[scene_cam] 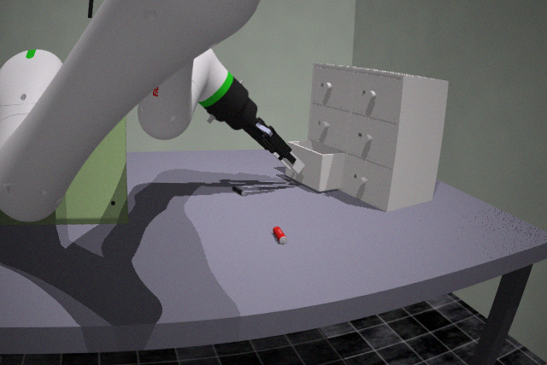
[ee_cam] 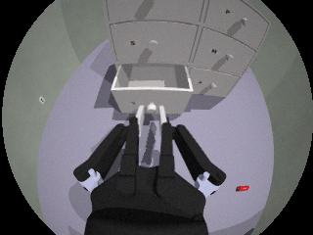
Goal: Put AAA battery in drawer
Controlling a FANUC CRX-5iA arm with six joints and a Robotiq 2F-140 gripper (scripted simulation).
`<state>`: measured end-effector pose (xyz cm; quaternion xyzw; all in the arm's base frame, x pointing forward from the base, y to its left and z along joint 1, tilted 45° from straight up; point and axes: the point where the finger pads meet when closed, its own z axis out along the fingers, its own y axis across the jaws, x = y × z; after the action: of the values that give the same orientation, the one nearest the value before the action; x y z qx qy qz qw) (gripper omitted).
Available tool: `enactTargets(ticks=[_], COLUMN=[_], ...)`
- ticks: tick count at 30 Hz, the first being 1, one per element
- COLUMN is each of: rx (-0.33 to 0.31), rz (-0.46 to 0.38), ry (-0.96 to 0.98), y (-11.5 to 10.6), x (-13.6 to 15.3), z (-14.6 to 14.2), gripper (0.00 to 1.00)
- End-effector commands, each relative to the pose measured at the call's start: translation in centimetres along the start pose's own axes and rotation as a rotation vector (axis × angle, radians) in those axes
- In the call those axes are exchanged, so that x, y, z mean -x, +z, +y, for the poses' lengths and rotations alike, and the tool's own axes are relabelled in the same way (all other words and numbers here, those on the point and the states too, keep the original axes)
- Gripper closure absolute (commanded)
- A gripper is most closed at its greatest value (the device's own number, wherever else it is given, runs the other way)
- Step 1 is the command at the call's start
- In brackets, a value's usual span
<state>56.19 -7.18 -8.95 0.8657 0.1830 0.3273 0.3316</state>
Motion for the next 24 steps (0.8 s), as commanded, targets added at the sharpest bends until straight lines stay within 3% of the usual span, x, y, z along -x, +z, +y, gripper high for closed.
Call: enactTargets(ticks=[1, 7, 17, 24], rx=[0.000, 0.000, 0.000, 0.000], rz=[0.000, 0.000, 0.000, 0.000], ry=[0.000, 0.000, 0.000, 0.000], y=[-0.9, -2.9, -3.7, -8.5], x=[0.7, 2.4, 2.5, 0.6], z=[0.0, 0.0, 0.0, 0.0], gripper=[0.80, 0.80, 0.80, 0.80])
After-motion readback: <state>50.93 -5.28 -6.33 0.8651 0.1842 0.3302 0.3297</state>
